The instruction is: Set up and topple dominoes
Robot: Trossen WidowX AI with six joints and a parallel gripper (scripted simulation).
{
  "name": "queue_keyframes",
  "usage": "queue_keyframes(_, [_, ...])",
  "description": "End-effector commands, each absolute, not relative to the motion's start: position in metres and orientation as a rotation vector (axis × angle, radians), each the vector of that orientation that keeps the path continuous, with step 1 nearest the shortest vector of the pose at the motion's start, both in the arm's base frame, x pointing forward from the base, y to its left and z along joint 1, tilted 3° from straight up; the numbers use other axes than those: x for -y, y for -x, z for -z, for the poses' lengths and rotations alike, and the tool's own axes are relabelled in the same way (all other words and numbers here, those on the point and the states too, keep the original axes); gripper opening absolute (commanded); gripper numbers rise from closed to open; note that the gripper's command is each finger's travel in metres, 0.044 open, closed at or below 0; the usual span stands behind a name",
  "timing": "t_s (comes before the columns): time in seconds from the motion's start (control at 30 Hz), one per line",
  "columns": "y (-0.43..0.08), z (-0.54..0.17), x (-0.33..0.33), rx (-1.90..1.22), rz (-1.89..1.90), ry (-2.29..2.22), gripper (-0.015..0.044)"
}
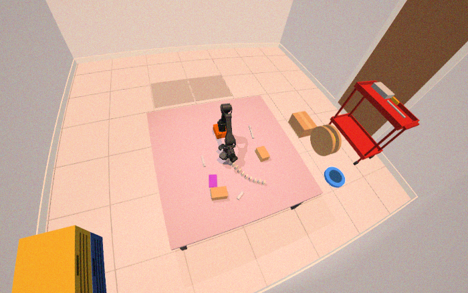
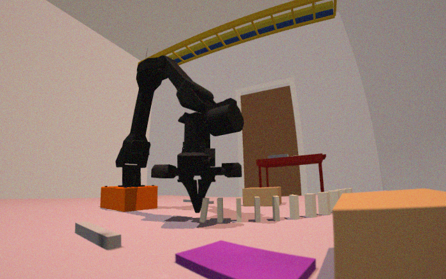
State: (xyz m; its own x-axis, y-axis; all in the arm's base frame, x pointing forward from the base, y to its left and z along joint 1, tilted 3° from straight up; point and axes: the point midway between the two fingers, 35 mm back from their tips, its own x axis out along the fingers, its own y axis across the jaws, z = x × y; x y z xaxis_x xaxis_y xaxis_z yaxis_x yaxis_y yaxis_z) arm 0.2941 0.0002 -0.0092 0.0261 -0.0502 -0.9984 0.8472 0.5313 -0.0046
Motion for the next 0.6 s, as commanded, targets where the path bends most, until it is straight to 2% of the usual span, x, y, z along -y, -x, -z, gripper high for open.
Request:
queue_keyframes(0.0, [-0.301,0.010,-0.003,-1.372,0.814,-0.759,0.0000])
queue_keyframes(0.17, [-0.300,0.002,-0.006,-1.387,0.801,-0.748,0.0000])
queue_keyframes(0.37, [-0.315,-0.045,-0.018,-1.375,0.810,-0.757,0.0000])
queue_keyframes(0.57, [-0.317,-0.050,-0.019,-1.372,0.813,-0.760,0.0000])
